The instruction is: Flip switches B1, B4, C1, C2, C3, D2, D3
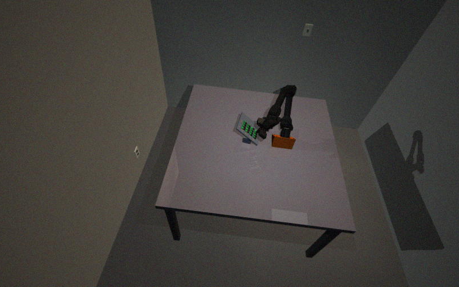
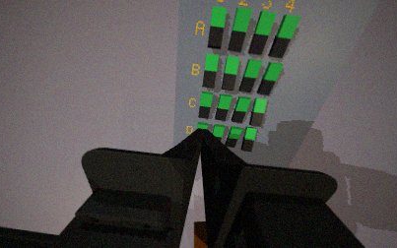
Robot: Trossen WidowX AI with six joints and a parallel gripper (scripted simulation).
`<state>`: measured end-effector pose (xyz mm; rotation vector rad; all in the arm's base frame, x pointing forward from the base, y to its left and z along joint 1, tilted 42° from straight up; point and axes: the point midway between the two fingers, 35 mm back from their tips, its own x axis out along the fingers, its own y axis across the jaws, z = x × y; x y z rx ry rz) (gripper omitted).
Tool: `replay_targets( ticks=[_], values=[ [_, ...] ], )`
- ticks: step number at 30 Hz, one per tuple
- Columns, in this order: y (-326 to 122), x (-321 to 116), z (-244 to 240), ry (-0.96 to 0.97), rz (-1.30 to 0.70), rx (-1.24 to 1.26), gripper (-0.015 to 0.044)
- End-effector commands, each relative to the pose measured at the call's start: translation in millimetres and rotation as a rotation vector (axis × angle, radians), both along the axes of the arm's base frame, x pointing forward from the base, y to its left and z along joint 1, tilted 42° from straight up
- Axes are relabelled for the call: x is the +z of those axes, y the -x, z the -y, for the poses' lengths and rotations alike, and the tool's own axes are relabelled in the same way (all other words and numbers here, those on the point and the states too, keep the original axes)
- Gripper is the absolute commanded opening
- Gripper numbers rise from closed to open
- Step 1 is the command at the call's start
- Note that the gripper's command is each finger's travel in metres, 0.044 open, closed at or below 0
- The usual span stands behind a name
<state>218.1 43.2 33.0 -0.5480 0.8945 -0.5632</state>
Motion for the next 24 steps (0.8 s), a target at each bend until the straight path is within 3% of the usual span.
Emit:
replay_targets(
  ticks=[1,8,24],
  values=[
    [5,9,-7,-0.006,0.002,-0.009,0.0],
    [-5,33,6,-0.004,0.002,-0.009,0.0],
    [-24,14,30,-0.009,-0.015,-0.026,0.0]
  ],
)
